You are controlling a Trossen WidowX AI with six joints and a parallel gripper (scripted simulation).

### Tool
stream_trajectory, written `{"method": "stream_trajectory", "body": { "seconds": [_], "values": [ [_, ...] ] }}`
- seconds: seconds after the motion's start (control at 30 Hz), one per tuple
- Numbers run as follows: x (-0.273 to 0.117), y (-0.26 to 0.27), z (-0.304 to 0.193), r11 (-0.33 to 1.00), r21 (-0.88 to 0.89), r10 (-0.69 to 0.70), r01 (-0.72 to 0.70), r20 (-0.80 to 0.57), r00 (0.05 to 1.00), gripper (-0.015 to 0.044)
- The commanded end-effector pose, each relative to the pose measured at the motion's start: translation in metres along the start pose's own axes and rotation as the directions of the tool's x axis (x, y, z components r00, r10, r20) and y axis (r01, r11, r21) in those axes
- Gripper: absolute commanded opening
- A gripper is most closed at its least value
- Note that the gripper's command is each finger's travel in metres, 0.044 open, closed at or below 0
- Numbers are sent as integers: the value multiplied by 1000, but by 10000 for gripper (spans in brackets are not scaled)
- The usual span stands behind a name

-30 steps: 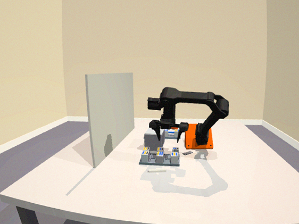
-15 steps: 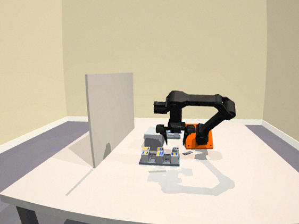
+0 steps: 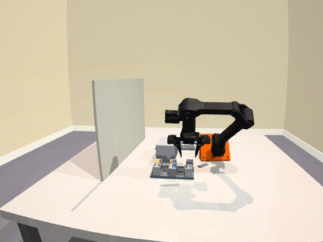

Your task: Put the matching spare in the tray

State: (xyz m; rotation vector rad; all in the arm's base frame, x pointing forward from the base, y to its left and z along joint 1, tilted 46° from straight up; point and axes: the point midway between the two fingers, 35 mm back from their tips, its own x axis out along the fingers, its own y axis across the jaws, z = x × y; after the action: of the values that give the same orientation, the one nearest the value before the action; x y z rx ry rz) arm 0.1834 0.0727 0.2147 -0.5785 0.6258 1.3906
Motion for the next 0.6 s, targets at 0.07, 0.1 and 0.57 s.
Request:
{"method": "stream_trajectory", "body": {
  "seconds": [0.07, 0.1, 0.57],
  "values": [
    [6, -1, 0, 1000, 3, -1, 1, 2, 1000, 300],
    [8, -1, 0, 1000, 3, -1, 1, 1, 1000, 300],
    [30, -3, -1, 1000, 2, -2, 2, -5, 1000, 300]
  ]
}}
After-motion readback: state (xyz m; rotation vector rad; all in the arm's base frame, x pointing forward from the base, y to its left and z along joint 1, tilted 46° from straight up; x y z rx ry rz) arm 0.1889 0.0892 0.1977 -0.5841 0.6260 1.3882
